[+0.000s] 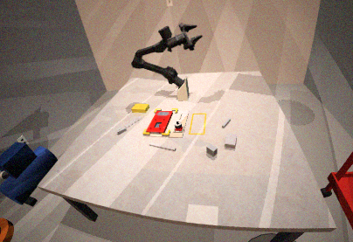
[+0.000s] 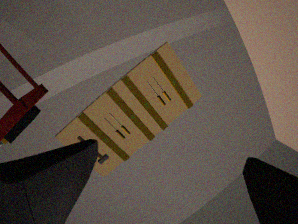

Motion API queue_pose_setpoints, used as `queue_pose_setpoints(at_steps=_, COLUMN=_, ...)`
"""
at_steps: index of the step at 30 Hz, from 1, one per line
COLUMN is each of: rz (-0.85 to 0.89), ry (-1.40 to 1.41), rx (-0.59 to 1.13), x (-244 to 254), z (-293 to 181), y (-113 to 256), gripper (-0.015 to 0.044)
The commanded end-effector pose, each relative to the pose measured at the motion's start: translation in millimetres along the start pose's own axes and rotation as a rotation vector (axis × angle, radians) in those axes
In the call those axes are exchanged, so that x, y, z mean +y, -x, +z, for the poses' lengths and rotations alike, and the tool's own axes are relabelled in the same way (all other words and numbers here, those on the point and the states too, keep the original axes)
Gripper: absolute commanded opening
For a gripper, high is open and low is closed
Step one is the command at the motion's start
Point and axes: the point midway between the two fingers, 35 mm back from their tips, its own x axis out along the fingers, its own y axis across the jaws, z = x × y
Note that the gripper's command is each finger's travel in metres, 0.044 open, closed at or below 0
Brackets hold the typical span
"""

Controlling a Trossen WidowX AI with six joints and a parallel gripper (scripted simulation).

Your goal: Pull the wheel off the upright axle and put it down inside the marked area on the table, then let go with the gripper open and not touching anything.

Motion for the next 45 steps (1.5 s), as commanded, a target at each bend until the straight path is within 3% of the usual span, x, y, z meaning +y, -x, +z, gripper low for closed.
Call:
queue_pose_setpoints(at_steps=1, rz=0.007, ry=-0.013, rx=0.001, x=1.5, z=-1.0, y=-0.2, gripper=0.0374)
queue_pose_setpoints(at_steps=4, rz=0.105, ry=-0.198, rx=0.024, x=23.8, z=-14.0, y=-2.4, gripper=0.03)
queue_pose_setpoints(at_steps=13, rz=0.461, ry=-0.905, rx=0.221, x=115.9, z=-52.6, y=8.3, gripper=0.03)
queue_pose_setpoints(at_steps=23, rz=0.788, ry=-1.626, rx=0.648, x=216.2, z=-70.5, y=52.4, gripper=0.03)
queue_pose_setpoints(at_steps=35, rz=1.038, ry=-2.229, rx=1.47, x=313.6, z=-62.5, y=134.7, gripper=0.03)
queue_pose_setpoints(at_steps=45, rz=1.053, ry=-2.299, rx=2.403, x=371.5, z=-39.9, y=215.3, gripper=0.03)
